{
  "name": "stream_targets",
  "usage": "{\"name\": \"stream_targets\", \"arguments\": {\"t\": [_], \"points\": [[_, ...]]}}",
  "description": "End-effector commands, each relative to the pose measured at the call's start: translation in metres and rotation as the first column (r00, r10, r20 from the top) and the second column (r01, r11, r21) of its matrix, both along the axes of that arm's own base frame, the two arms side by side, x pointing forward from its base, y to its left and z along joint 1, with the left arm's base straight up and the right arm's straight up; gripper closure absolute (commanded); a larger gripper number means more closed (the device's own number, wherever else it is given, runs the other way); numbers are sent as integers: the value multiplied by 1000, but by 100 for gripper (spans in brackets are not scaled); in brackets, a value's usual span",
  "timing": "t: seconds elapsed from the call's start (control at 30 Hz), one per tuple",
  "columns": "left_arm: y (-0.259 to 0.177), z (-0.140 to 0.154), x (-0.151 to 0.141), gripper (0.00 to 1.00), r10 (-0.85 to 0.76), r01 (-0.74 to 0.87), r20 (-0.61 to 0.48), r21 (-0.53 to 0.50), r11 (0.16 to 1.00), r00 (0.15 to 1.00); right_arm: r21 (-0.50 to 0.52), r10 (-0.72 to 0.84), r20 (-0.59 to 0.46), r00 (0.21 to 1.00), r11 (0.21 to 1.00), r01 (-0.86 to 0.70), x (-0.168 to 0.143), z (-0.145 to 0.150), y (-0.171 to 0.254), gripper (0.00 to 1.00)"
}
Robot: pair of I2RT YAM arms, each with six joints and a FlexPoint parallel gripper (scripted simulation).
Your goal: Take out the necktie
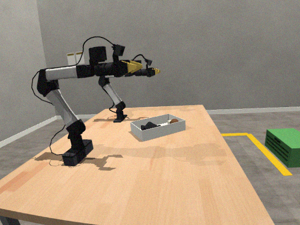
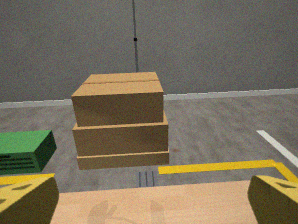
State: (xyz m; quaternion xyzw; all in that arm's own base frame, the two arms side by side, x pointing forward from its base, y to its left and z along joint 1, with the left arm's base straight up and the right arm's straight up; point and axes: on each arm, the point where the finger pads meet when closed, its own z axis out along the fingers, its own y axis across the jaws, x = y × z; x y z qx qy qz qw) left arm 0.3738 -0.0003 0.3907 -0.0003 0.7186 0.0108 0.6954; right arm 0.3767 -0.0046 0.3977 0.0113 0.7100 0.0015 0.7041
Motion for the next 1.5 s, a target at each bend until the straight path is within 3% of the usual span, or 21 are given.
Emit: {"name": "stream_targets", "arguments": {"t": [0.0,0.3,0.87,1.37,1.47], "points": [[-6,-2,-1,2,7,-7,-18,-16,1000,1000,0,0,0,1000,1000,0,0,0,0,0],[-23,-13,-5,4,43,-48,-93,-52,998,995,0,0,0,1000,1000,0,0,0,0,0],[-81,-53,-16,8,143,-209,-360,-151,966,922,0,0,0,1000,1000,0,0,0,0,0],[-156,-105,-31,12,197,-435,-675,-202,878,711,0,0,0,1000,1000,0,0,0,0,0],[-162,-108,-32,12,197,-450,-693,-203,870,693,0,0,0,1000,1000,0,0,0,0,0]]}}
